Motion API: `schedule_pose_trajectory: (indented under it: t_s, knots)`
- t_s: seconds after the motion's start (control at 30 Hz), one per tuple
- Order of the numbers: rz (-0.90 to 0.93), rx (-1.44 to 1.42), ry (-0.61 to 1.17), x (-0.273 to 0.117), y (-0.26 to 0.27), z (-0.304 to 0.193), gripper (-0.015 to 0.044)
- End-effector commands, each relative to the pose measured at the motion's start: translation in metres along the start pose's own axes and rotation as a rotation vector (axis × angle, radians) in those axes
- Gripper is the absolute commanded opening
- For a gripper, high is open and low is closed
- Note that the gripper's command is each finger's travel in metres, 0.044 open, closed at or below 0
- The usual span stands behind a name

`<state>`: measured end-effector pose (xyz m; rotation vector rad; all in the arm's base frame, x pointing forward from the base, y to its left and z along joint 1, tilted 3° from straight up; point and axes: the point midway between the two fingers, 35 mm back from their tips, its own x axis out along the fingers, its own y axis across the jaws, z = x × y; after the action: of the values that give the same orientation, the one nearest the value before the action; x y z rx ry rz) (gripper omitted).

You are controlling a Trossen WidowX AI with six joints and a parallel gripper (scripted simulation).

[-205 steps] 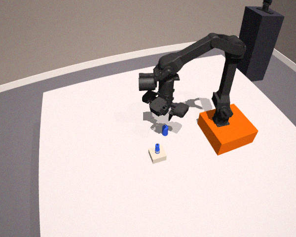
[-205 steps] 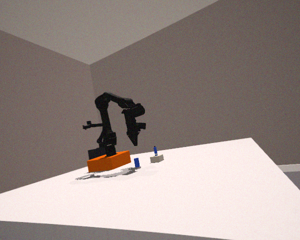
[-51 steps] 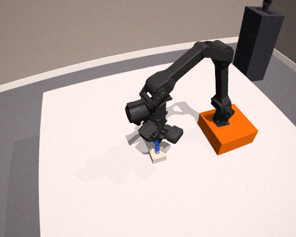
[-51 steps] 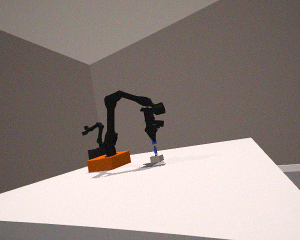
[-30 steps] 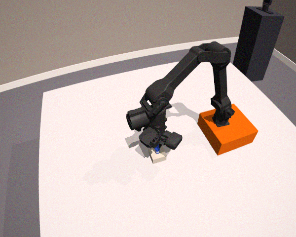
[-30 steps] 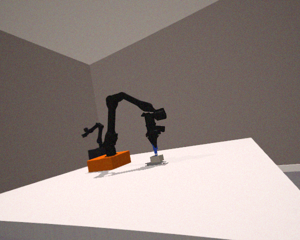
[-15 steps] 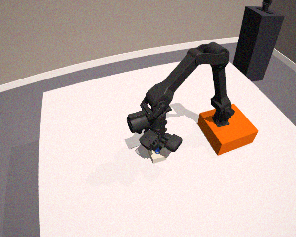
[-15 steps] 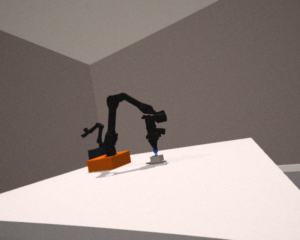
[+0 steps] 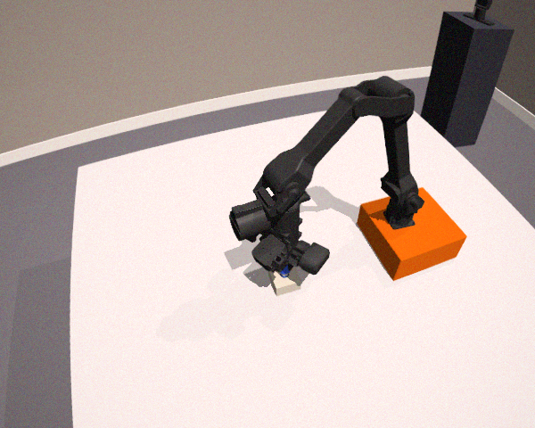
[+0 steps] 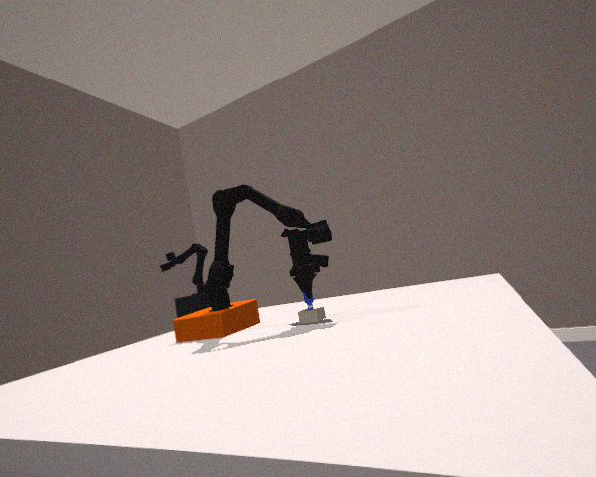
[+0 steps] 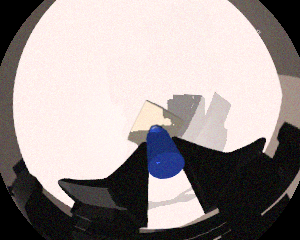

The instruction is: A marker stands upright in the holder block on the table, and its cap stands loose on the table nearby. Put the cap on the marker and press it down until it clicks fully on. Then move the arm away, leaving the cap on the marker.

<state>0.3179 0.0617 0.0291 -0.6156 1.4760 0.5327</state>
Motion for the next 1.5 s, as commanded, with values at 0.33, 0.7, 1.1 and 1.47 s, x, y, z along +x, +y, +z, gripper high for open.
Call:
schedule_pose_trajectory:
  t_s: [0.33,0.7,1.1,1.47]
  knots:
    - [0.000,0.000,0.000,0.000,0.000,0.000,0.0420]
    - [0.000,0.000,0.000,-0.075,0.000,0.000,0.0440]
    - [0.000,0.623,-0.001,-0.066,0.000,0.000,0.0204]
    - [0.000,0.637,-0.001,-0.066,0.000,0.000,0.0000]
